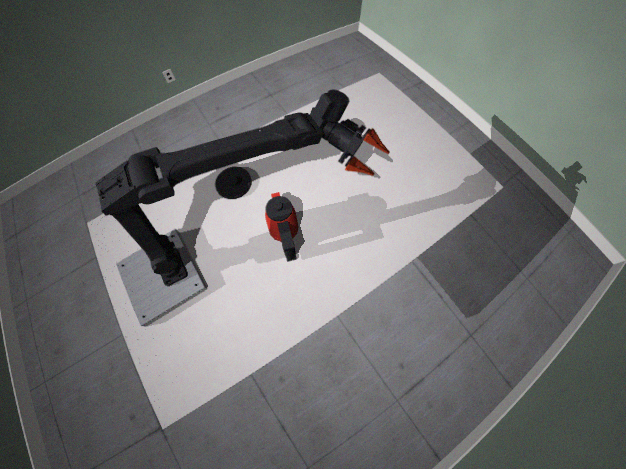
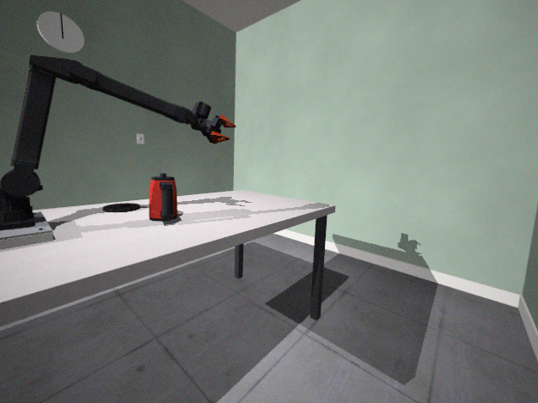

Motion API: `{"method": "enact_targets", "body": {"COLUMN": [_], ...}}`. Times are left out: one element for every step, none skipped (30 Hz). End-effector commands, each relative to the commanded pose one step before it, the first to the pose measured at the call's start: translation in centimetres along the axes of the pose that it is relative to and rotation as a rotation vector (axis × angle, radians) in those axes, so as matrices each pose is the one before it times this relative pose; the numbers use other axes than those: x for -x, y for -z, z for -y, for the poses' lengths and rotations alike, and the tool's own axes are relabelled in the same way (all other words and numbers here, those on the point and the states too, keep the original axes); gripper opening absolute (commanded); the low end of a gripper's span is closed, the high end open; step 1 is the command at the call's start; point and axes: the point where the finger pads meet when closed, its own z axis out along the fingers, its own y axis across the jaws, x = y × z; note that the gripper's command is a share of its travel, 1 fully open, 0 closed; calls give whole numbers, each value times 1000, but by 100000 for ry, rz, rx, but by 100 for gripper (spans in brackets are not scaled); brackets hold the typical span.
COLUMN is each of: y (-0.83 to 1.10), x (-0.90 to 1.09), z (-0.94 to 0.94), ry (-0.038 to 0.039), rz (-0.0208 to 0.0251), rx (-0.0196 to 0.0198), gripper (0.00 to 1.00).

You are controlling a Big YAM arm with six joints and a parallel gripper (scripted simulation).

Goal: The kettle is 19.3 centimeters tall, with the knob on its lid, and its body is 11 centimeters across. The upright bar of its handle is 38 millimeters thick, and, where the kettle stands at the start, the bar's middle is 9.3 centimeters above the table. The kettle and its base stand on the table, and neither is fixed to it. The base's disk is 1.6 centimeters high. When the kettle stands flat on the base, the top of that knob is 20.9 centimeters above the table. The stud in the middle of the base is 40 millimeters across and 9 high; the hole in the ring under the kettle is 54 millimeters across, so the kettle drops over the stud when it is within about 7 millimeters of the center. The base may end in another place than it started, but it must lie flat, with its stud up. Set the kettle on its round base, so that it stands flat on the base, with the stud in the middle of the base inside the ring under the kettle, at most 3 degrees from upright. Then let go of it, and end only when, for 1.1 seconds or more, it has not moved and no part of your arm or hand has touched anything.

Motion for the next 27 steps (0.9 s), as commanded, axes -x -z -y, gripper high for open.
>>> {"method": "enact_targets", "body": {"y": [-461,0,-1036,-44,692,445,-13,-2,9,20,32,43,55,66,77,88,99,0,0,-1364,850,656,424,144,151,158,163], "x": [-1832,0,2066,-42,-1415,-881,-37,-38,-37,-37,-35,-34,-32,-30,-27,-24,-20,0,0,1431,-695,-476,-246,1,6,11,16], "z": [-382,0,-2061,-270,776,339,-333,-353,-373,-393,-413,-433,-452,-471,-489,-507,-524,0,0,-1523,-130,-281,-435,-594,-605,-615,-624], "ry": [-818,0,4886,1250,-1027,-148,1223,1201,1175,1146,1113,1077,1039,997,953,907,858,0,0,3115,-330,-44,262,594,539,484,428], "rz": [823,0,2308,1835,1531,1688,1927,1956,1982,2007,2028,2047,2063,2077,2088,2095,2100,0,0,2502,1927,1976,2028,2084,2072,2058,2041], "rx": [2320,0,3080,971,-455,149,1165,1231,1297,1362,1425,1488,1548,1607,1663,1717,1767,0,0,4488,559,962,1427,1970,1998,2023,2043], "gripper": [74,74,74,74,74,74,74,74,74,74,74,74,74,74,74,74,74,74,74,74,74,74,74,74,74,74,74]}}
